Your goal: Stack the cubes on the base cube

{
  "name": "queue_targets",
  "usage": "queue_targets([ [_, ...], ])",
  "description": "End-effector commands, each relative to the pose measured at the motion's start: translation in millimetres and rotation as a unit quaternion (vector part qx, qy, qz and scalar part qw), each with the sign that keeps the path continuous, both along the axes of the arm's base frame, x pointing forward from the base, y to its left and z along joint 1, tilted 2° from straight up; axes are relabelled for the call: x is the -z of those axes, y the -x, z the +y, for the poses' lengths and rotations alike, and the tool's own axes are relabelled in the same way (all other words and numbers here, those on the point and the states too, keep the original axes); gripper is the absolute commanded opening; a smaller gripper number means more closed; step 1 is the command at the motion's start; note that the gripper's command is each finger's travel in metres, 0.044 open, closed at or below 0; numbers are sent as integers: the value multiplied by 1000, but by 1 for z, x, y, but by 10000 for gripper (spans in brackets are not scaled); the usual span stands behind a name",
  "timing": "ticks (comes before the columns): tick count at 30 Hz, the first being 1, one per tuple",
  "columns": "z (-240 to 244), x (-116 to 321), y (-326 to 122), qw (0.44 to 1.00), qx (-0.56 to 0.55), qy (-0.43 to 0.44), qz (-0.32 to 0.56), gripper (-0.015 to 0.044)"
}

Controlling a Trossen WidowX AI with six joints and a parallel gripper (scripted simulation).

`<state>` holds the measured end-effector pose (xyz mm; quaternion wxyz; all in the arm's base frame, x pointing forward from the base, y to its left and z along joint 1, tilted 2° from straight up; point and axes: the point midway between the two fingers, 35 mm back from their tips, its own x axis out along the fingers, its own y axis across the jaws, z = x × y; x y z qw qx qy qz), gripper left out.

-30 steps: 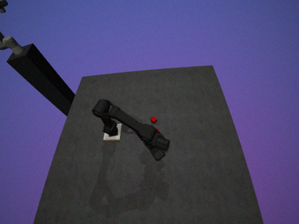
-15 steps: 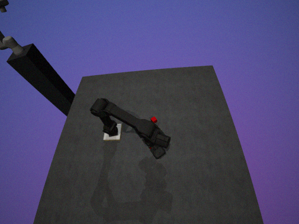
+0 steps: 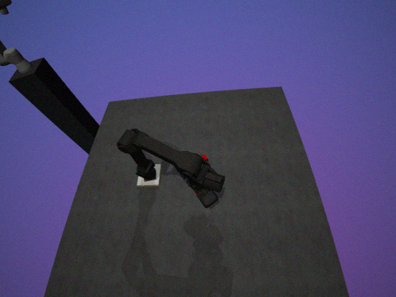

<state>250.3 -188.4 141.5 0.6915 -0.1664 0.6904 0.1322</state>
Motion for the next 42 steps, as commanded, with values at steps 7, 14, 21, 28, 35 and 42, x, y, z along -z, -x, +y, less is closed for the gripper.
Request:
queue_targets([
  [7,22,1,-12,999,-44,-1,0,105],
  [14,42,6,-23,996,-86,-2,1,105],
  [21,63,12,-31,992,-128,-2,2,105],
  [28,84,17,-38,986,-169,-3,4,105],
  [35,106,22,-44,978,-211,-3,5,105],
  [42,128,27,-47,968,-251,-3,6,105],
])
